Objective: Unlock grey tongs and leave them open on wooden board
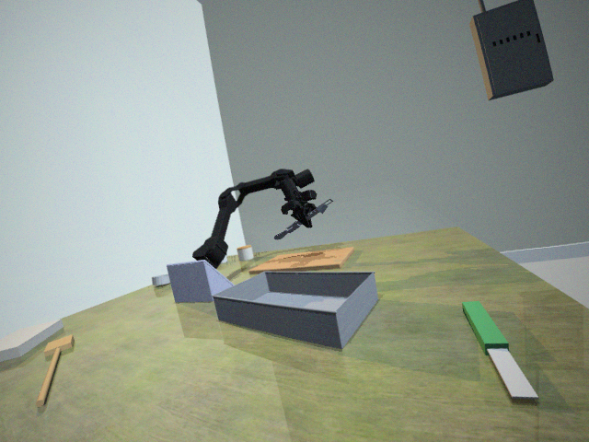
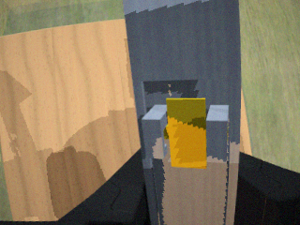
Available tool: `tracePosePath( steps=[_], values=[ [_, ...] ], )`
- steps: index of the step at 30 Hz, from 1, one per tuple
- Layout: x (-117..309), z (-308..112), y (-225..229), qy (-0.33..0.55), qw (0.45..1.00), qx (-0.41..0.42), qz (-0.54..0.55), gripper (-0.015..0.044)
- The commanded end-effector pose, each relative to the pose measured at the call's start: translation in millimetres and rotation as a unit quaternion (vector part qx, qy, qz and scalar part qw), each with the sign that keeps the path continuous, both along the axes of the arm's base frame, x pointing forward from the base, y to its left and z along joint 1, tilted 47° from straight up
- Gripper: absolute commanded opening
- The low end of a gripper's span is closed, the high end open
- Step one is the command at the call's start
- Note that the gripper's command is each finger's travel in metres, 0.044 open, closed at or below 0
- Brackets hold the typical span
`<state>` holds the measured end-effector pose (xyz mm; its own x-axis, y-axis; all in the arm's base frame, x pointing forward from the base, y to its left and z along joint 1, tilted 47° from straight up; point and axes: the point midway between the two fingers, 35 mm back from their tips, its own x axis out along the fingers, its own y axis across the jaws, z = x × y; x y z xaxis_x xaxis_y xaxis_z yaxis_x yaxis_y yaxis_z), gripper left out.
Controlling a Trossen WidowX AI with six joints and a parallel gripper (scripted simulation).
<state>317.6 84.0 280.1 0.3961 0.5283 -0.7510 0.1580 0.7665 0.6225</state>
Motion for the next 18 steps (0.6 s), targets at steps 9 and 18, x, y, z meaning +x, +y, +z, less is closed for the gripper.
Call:
tracePosePath(
  steps=[9, 18],
  values=[
    [-4, 13, -12, -0.111, 0.989, -0.038, -0.089, -0.015],
    [-9, 27, -22, -0.196, 0.966, -0.037, -0.163, -0.015]
  ],
)
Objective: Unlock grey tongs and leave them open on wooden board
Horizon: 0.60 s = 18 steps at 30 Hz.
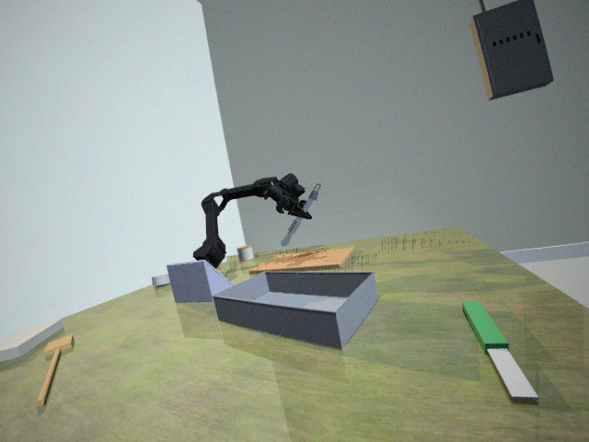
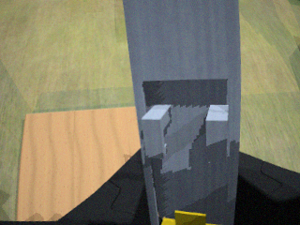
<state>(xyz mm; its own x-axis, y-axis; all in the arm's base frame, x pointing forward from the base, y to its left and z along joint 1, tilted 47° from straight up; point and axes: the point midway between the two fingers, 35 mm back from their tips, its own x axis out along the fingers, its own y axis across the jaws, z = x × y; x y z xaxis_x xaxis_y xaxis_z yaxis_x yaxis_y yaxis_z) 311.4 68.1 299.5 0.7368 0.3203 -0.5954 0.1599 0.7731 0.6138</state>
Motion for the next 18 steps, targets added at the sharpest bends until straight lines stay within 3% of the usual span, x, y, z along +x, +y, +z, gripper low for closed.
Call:
tracePosePath(
  steps=[1, 12, 18],
  values=[
    [-4, 10, -7, -0.045, 0.998, 0.004, -0.037, -0.015],
    [-18, 31, -21, -0.158, 0.979, 0.042, -0.122, -0.015],
    [-19, 32, -22, -0.165, 0.977, 0.045, -0.127, -0.015]
  ],
)
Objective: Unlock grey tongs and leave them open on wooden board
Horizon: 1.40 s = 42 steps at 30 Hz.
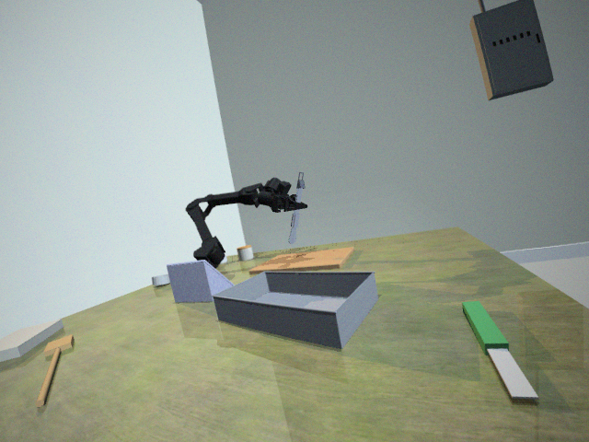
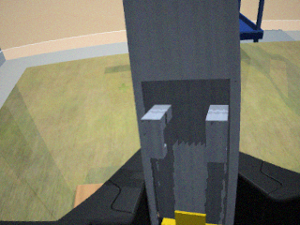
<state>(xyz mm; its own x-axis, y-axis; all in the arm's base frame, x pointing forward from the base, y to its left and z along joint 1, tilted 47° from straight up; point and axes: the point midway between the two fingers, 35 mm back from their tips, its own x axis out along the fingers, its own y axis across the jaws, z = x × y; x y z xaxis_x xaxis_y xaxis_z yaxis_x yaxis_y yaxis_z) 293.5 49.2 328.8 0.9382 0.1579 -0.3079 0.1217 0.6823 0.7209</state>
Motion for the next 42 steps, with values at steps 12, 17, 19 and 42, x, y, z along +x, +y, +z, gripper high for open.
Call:
tracePosePath(
  steps=[12, 17, 19, 42],
  values=[
    [-1, 3, -3, -0.009, 1.0, 0.004, -0.01, -0.015],
    [-1, 3, -3, -0.009, 1.0, 0.004, -0.01, -0.015],
    [-1, 3, -3, -0.009, 1.0, 0.004, -0.01, -0.015],
    [9, -12, 7, 0.068, 0.996, -0.028, 0.046, -0.015]
  ],
)
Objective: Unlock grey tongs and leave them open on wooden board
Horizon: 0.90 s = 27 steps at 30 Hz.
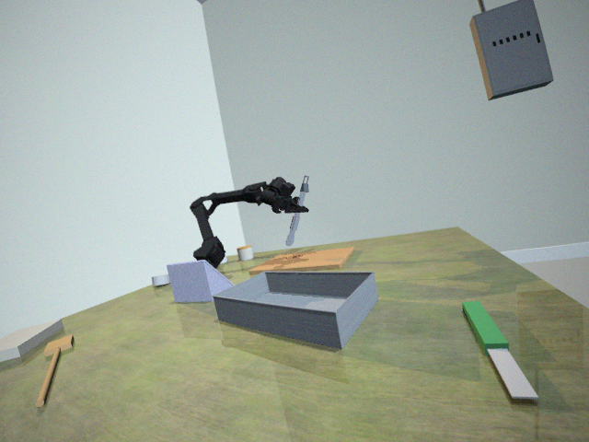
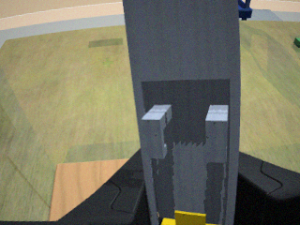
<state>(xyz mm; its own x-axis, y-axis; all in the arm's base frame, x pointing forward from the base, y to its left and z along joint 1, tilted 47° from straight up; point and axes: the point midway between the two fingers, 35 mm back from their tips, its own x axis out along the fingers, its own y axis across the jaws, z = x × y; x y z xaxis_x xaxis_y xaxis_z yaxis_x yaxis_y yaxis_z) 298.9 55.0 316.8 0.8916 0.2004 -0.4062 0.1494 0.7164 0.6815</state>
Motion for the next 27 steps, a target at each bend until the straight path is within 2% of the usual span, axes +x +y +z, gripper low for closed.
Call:
tracePosePath(
  steps=[1, 16, 27],
  values=[
    [5, -2, 2, 0.027, 0.999, -0.012, 0.022, -0.015],
    [15, -23, 16, 0.155, 0.98, -0.023, 0.124, -0.015],
    [18, -33, 24, 0.235, 0.952, 0.002, 0.197, -0.015]
  ],
)
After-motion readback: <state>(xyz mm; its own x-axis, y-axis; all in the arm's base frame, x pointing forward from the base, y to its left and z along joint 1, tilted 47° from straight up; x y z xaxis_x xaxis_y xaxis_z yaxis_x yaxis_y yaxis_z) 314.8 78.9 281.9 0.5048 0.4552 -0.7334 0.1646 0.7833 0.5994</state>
